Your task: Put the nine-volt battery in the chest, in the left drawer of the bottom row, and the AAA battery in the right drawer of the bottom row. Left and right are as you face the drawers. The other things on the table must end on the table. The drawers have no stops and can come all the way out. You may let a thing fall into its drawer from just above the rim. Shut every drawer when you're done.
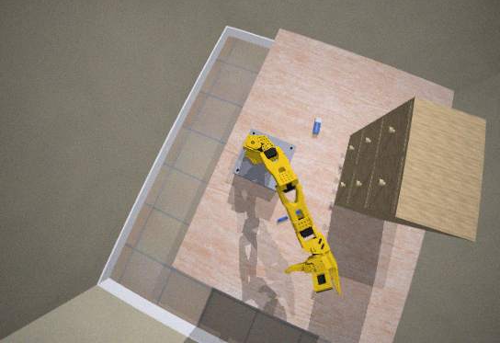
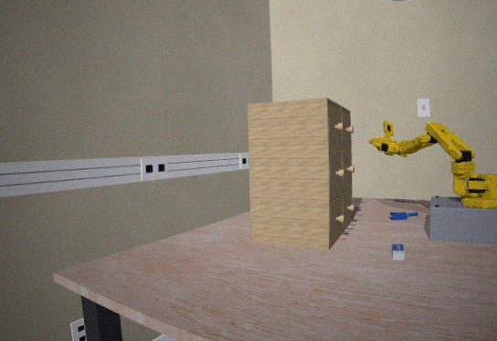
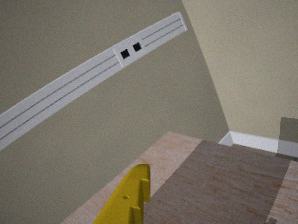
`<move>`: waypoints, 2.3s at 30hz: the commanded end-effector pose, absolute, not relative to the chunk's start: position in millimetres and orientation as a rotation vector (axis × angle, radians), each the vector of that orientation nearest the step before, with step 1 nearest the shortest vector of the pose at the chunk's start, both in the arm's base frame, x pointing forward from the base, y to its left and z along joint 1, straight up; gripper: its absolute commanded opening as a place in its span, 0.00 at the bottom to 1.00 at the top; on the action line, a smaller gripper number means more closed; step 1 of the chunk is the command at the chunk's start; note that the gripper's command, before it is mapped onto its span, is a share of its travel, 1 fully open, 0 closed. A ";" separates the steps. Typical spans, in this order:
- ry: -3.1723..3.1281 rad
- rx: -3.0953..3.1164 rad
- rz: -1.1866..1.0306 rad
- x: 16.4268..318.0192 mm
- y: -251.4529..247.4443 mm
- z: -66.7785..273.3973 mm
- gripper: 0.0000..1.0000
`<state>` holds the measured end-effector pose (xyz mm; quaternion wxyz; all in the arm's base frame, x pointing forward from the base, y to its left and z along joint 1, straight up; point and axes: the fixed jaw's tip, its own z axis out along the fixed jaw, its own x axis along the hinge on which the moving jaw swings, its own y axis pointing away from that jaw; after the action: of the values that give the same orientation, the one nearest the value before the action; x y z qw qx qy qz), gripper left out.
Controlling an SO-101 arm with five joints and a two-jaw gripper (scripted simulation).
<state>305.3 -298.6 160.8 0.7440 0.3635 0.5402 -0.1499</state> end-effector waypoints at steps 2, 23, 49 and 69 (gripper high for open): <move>1.177 0.793 -0.328 304.8 -298.2 163.8 1.00; 1.177 0.793 -0.328 304.8 -298.2 163.8 1.00; 1.177 0.793 -0.328 304.8 -298.2 163.8 1.00; 1.588 0.673 -0.193 342.4 -192.7 174.5 0.50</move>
<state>345.5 -210.9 166.9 0.6511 0.3117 0.6859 -0.0918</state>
